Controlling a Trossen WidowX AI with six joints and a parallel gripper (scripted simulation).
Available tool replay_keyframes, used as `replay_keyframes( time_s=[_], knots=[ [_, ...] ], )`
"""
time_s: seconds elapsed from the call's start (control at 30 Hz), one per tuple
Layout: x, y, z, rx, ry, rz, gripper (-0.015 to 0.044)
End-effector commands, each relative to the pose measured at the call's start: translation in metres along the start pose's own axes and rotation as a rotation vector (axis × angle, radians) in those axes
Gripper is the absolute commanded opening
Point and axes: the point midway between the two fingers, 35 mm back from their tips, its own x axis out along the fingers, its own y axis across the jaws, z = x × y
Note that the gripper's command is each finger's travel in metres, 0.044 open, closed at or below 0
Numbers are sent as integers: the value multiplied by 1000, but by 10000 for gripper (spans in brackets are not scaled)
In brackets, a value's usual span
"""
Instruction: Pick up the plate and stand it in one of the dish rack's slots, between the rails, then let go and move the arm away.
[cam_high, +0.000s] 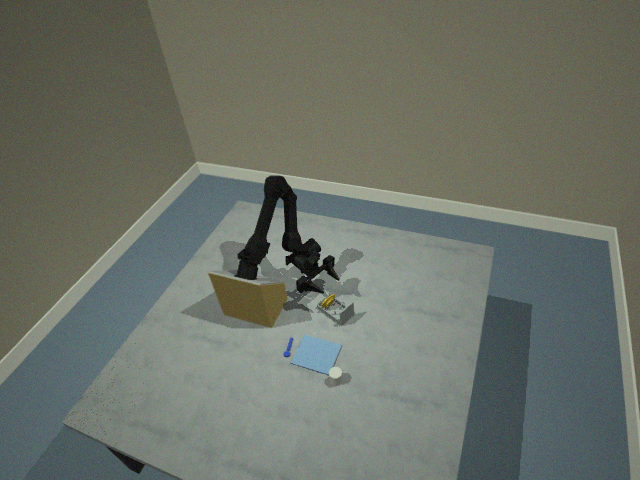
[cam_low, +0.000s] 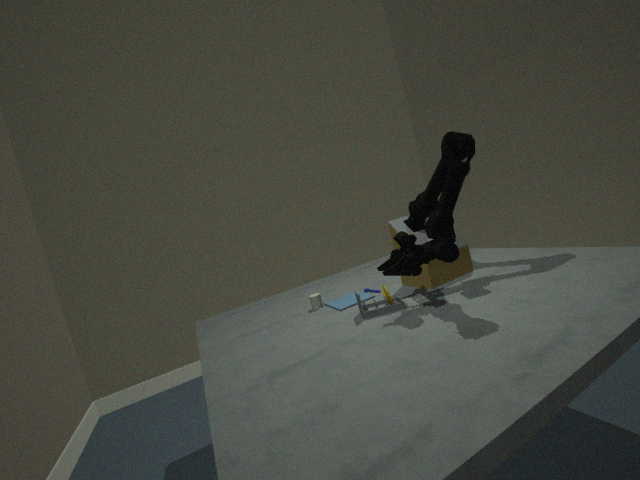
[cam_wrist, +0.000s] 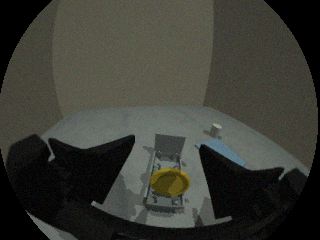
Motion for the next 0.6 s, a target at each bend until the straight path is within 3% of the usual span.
replay_keyframes(
  time_s=[0.0, 0.27, 0.57],
  knots=[
    [-4, 0, 30, -12, -5, -2, 400],
    [-4, -1, 42, -34, -2, -13, 400],
    [22, -25, 42, -251, 93, -165, 400]
  ],
)
